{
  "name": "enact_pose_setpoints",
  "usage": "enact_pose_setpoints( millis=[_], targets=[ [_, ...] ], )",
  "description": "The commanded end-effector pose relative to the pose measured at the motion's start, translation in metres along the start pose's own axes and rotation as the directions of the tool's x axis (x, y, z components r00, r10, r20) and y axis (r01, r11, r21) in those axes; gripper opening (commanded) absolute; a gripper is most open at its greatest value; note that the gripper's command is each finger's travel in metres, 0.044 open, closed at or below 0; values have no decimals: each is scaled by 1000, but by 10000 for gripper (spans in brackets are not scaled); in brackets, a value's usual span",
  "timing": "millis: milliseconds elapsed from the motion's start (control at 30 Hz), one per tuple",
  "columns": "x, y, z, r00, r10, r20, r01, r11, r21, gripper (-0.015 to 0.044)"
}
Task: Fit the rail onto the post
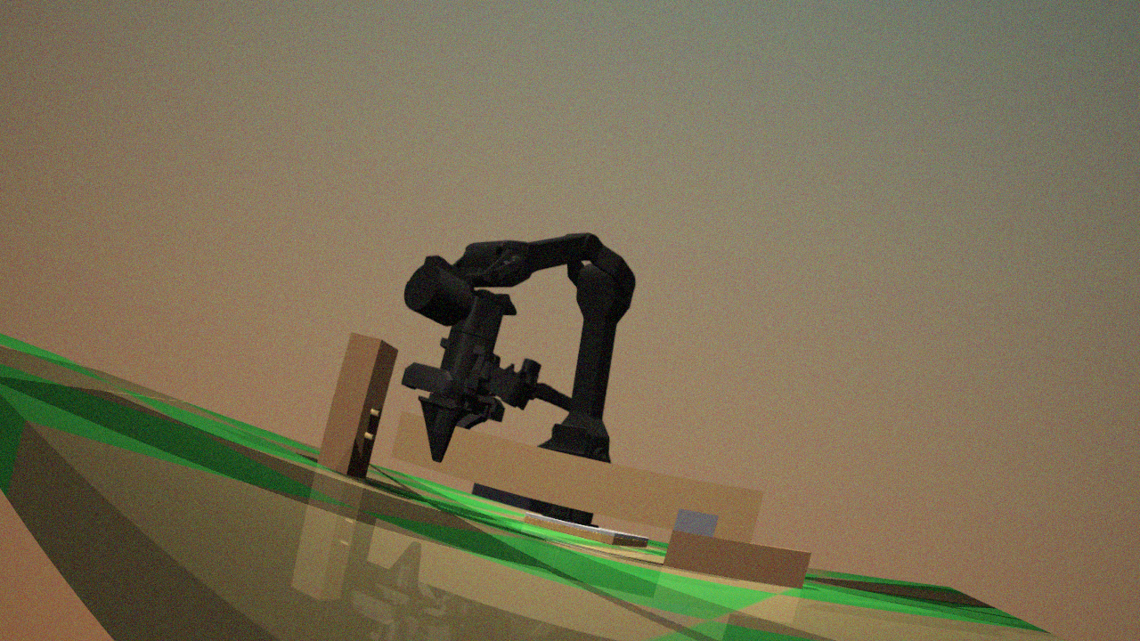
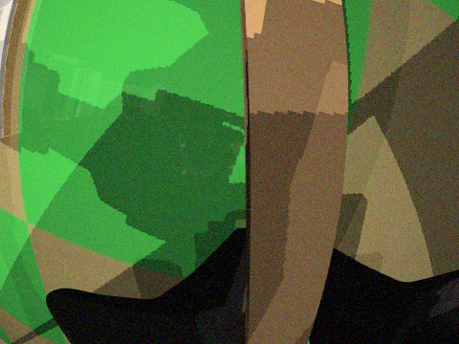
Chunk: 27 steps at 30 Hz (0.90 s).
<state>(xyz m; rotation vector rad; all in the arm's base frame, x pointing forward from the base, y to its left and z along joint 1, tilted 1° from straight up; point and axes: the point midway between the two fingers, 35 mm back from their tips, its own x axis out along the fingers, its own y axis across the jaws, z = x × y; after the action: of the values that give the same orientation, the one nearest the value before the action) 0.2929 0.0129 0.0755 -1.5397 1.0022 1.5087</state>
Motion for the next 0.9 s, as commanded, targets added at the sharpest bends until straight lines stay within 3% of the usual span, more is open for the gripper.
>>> enact_pose_setpoints(
  millis=[0, 867],
  targets=[
    [-7, -2, 0, 1000, -15, 3, 15, 1000, 2, 0],
    [-3, -1, 1, 1000, -15, 3, 15, 1000, 2, 0]
  ],
)
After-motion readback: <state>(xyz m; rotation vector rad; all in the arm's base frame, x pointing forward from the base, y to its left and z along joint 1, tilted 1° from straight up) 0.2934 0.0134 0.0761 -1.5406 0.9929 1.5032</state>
